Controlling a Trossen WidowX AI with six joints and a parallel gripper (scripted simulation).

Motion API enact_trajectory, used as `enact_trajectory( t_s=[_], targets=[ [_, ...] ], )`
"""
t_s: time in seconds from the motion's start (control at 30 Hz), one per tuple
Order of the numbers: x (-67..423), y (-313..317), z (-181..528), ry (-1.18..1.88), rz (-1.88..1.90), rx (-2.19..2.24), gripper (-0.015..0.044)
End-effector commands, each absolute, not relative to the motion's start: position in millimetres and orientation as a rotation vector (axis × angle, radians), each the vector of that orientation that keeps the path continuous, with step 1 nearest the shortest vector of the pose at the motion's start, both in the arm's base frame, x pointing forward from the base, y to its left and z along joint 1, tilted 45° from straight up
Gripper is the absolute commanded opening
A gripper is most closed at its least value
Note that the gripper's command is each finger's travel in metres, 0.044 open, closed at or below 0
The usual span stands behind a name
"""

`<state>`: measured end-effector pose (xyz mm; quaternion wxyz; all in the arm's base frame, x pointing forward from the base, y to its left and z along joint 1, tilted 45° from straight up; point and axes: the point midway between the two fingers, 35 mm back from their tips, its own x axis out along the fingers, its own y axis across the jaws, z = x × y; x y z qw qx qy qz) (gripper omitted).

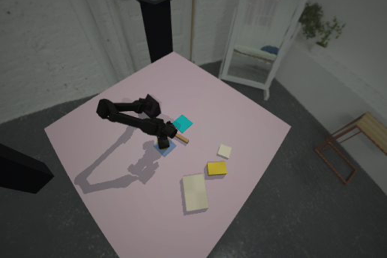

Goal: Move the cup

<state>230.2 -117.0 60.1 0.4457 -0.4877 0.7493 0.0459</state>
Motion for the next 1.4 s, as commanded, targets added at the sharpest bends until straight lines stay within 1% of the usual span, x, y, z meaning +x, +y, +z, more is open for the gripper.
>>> enact_trajectory(
  t_s=[0.0, 0.47, 1.03, 1.37],
  targets=[
    [231.6, -113.5, 63.2, 1.853, 0.111, -1.207, 0.0000],
    [235.3, -85.5, 92.3, 1.855, 0.113, -1.212, 0.0000],
    [235.1, -88.0, 89.3, 1.857, 0.115, -1.218, 0.0000],
    [235.4, -73.1, 75.5, 1.855, 0.116, -1.213, 0.0000]
  ],
)
